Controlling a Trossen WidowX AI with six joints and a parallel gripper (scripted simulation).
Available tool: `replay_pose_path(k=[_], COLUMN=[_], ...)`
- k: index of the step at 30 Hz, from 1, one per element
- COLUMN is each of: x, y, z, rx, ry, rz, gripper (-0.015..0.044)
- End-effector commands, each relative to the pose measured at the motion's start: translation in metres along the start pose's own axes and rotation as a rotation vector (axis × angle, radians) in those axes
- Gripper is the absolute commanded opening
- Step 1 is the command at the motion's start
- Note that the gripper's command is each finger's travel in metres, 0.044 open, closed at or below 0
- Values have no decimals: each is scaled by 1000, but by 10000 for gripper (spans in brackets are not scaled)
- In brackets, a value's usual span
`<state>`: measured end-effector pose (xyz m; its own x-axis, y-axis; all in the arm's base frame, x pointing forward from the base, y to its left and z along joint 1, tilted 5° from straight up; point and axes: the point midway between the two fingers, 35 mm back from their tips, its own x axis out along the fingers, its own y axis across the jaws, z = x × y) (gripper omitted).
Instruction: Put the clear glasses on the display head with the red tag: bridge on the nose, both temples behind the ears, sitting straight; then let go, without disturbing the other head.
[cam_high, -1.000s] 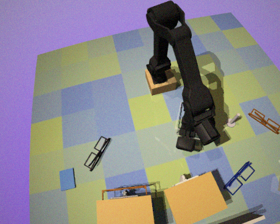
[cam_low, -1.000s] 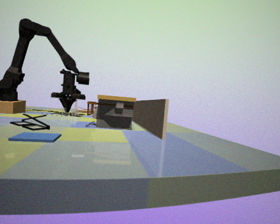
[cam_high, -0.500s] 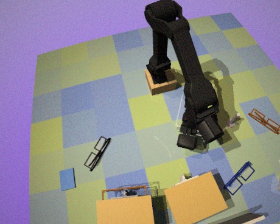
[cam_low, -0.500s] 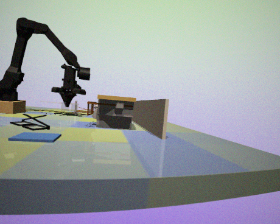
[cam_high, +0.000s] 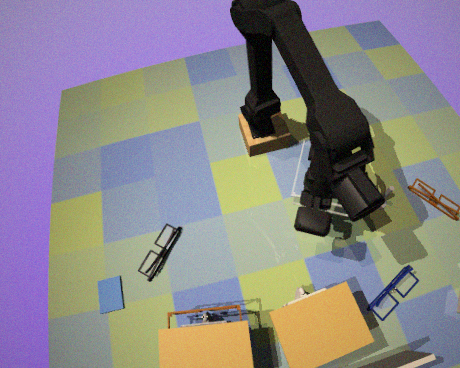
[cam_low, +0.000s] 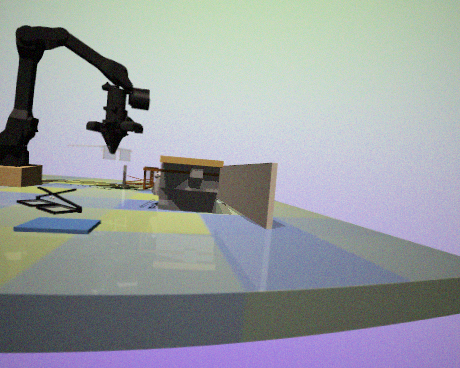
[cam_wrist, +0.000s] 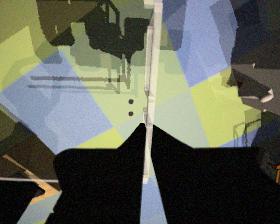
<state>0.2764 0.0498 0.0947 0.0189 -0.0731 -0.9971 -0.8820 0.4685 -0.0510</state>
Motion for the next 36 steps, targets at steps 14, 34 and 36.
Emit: replay_pose_path(k=[14, 34, 36], x=[-9, -21, -22], y=[17, 40, 42], z=[11, 25, 26], rx=[371, 895, 947], ry=[40, -2, -13], rz=[-88, -237, -252], gripper=[0, 0, 0])
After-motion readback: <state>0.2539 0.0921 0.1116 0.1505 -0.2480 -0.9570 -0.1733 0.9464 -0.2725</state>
